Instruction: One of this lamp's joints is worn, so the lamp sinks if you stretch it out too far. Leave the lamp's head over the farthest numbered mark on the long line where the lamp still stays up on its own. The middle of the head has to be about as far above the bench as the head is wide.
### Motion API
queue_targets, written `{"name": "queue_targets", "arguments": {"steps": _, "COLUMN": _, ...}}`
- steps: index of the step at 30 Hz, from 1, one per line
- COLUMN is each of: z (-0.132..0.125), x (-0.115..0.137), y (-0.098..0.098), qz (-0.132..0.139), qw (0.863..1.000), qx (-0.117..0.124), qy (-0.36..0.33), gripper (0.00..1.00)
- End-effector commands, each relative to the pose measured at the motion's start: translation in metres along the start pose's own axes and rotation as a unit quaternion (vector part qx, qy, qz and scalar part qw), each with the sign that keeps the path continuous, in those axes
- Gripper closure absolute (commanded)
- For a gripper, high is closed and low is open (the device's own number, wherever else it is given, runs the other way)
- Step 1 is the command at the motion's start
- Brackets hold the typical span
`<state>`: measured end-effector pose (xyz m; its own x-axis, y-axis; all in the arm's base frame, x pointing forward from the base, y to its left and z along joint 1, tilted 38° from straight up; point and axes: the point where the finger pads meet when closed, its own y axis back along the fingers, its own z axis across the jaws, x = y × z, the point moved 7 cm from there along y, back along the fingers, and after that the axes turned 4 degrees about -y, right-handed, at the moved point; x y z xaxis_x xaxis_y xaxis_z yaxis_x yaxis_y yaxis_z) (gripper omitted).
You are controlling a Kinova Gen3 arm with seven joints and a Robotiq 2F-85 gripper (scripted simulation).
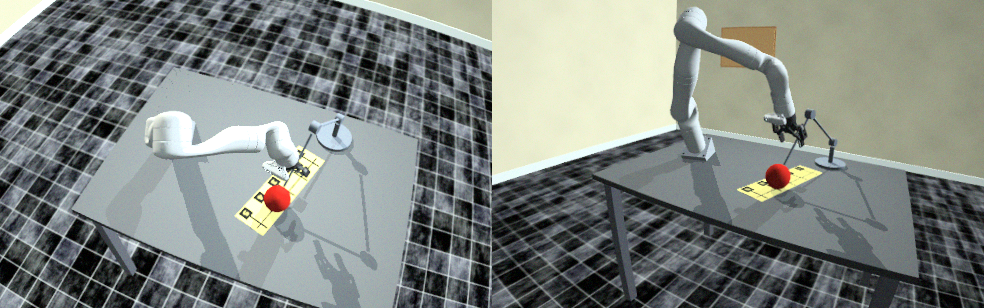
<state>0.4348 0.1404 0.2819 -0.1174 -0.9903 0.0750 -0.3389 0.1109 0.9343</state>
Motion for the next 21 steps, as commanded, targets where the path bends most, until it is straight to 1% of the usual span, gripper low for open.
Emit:
{"name": "queue_targets", "arguments": {"steps": 1, "z": 0.0, "x": -0.001, "y": 0.001, "qz": -0.001, "qw": 1.0, "qx": 0.001, "qy": 0.0, "gripper": 0.0}}
{"name": "queue_targets", "arguments": {"steps": 16, "z": 0.0, "x": -0.001, "y": 0.066, "qz": -0.001, "qw": 1.0, "qx": 0.001, "qy": 0.0, "gripper": 0.0}}
{"name": "queue_targets", "arguments": {"steps": 18, "z": 0.0, "x": -0.001, "y": 0.066, "qz": -0.001, "qw": 1.0, "qx": 0.001, "qy": 0.0, "gripper": 0.0}}
{"name": "queue_targets", "arguments": {"steps": 21, "z": 0.001, "x": -0.001, "y": 0.077, "qz": 0.0, "qw": 1.0, "qx": -0.001, "qy": 0.001, "gripper": 0.0}}
